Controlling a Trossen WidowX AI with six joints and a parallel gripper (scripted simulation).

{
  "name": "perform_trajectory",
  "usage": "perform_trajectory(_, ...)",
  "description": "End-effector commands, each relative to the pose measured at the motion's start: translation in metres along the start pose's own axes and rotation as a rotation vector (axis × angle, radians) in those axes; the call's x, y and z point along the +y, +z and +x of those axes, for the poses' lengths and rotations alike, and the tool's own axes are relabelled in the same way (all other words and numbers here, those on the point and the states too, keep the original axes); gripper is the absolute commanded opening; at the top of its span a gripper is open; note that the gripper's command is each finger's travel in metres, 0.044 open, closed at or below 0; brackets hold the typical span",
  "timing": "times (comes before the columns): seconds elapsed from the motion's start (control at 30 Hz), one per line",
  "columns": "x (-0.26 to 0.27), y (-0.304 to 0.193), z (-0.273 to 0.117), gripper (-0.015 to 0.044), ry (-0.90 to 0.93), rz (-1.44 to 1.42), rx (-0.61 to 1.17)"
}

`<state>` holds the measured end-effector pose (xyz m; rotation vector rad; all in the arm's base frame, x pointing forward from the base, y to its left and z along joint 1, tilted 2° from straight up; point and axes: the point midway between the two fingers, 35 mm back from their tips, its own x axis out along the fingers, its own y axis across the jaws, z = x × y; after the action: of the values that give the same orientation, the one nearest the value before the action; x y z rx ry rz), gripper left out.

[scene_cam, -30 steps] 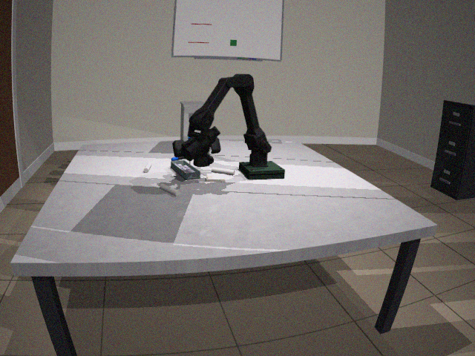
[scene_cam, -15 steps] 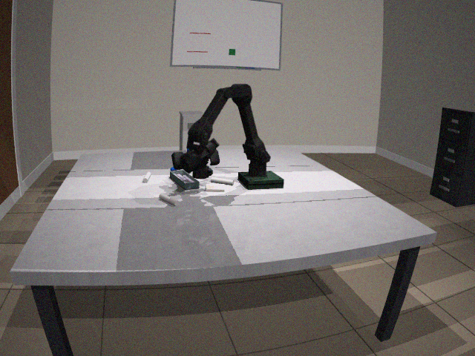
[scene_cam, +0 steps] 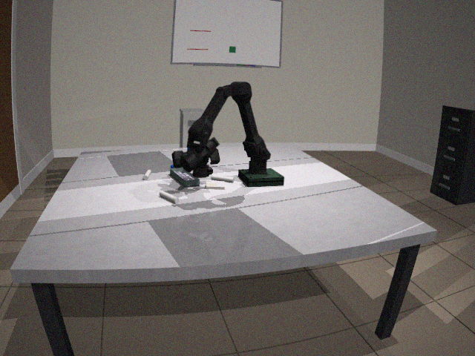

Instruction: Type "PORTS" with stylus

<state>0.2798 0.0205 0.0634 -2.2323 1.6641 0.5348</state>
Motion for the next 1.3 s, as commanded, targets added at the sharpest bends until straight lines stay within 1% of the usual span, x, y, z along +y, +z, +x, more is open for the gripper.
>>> perform_trajectory(0.0, 0.0, 0.002, 0.001, 0.0081, 0.002, 0.001, -0.003)
perform_trajectory(0.53, 0.0, 0.004, 0.002, 0.0081, 0.002, 0.001, -0.003)
perform_trajectory(0.83, 0.0, -0.028, -0.016, 0.0081, 0.002, 0.001, -0.003)
perform_trajectory(1.0, 0.0, -0.026, -0.015, 0.0084, -0.002, 0.002, 0.0)
perform_trajectory(1.17, 0.0, -0.026, -0.015, 0.0051, -0.002, 0.002, 0.0)
perform_trajectory(1.23, -0.002, -0.028, -0.013, 0.0, -0.002, 0.002, -0.001)
perform_trajectory(1.27, -0.003, -0.029, -0.012, 0.0, -0.002, 0.002, -0.002)
